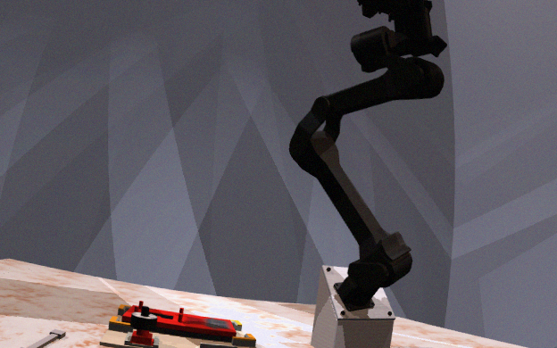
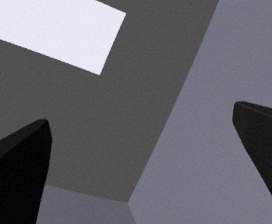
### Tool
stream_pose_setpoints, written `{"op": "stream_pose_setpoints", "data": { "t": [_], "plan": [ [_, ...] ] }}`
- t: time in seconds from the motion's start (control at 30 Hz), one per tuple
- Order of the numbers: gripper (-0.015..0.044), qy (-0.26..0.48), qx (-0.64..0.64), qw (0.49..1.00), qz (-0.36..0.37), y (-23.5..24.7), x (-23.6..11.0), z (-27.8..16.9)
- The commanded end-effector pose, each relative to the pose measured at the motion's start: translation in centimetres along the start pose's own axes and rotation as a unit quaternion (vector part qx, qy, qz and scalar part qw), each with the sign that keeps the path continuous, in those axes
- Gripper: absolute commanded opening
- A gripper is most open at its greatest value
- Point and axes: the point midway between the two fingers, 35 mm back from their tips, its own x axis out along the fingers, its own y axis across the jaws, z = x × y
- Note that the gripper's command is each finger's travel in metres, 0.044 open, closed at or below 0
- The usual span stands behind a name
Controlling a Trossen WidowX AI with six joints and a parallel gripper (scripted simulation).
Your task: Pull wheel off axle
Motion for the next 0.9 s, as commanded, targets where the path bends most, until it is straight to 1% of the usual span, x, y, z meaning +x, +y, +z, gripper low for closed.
{"op": "stream_pose_setpoints", "data": {
  "t": [0.0,0.1,0.27,0.47,0.67,0.87],
  "plan": [
    [0.0374,0.003,-0.001,1.0,-0.001,0.0,0.0,-0.2],
    [0.03,0.043,-0.022,0.999,-0.01,-0.8,-0.1,-2.8],
    [0.03,0.128,-0.067,0.989,-0.033,-2.8,-1.0,-8.1],
    [0.03,0.225,-0.122,0.965,-0.062,-6.1,-3.1,-13.7],
    [0.03,0.316,-0.178,0.927,-0.095,-10.1,-6.2,-18.1],
    [0.03,0.402,-0.236,0.875,-0.13,-14.8,-10.1,-21.2]
  ]
}}
